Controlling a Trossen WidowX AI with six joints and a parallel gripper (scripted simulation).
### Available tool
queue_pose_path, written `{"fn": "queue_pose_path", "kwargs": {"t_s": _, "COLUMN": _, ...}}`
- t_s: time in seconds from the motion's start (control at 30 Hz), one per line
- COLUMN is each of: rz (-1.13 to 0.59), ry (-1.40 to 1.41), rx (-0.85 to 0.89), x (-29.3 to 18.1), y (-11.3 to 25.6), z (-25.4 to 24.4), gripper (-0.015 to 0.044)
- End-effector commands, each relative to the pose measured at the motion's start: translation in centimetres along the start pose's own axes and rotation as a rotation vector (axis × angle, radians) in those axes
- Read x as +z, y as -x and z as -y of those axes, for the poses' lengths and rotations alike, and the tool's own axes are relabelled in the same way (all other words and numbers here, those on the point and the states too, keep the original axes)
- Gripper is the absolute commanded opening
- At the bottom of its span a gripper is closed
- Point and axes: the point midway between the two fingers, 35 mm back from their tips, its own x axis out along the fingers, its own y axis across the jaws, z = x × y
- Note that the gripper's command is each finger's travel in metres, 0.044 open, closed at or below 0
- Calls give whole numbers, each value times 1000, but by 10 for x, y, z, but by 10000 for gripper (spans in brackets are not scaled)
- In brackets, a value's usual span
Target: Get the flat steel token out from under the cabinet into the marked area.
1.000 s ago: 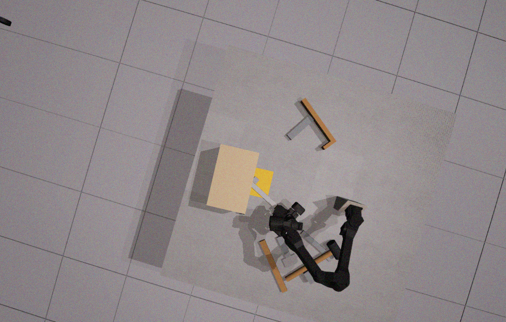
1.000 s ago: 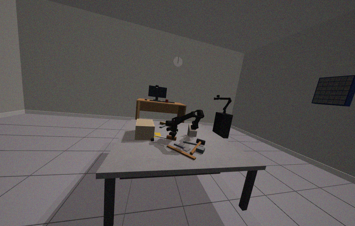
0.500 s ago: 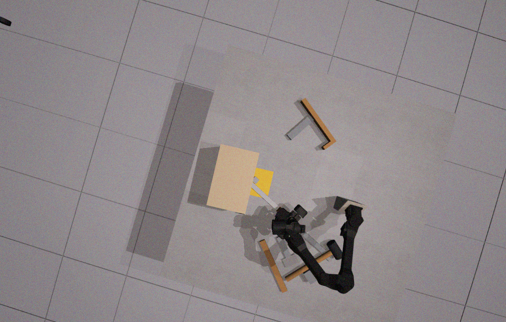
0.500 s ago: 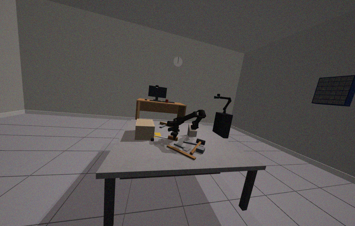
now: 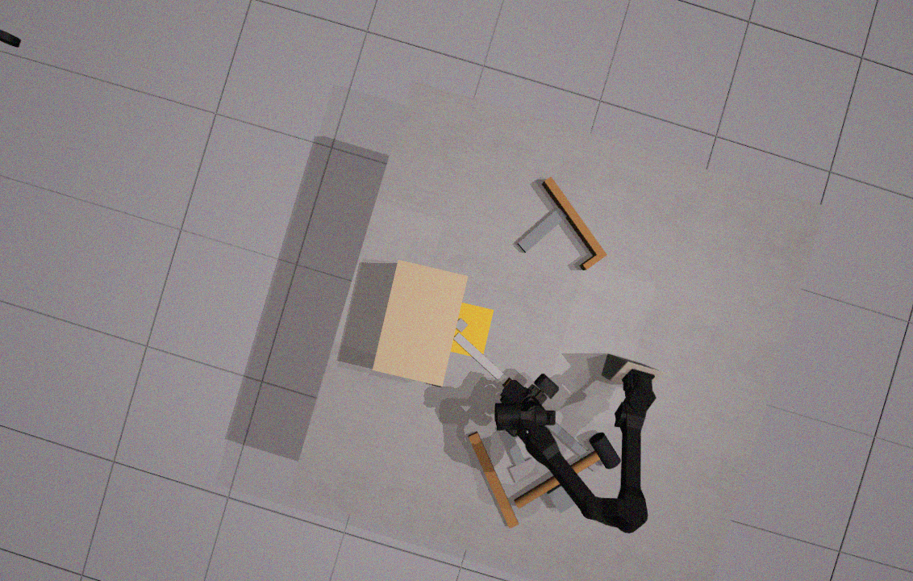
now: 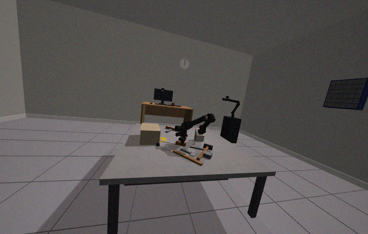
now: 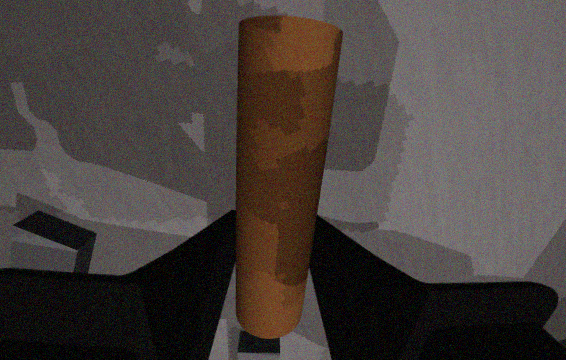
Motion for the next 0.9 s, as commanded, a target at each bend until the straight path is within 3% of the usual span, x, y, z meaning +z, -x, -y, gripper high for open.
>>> {"fn": "queue_pose_path", "kwargs": {"t_s": 0.0, "rz": -1, "ry": -1, "rx": -6, "x": -8, "y": -1, "z": 1, "gripper": 0}}
{"fn": "queue_pose_path", "kwargs": {"t_s": 0.87, "rz": -1, "ry": 0, "rx": -3, "x": -23, "y": 2, "z": -2, "gripper": 0}}
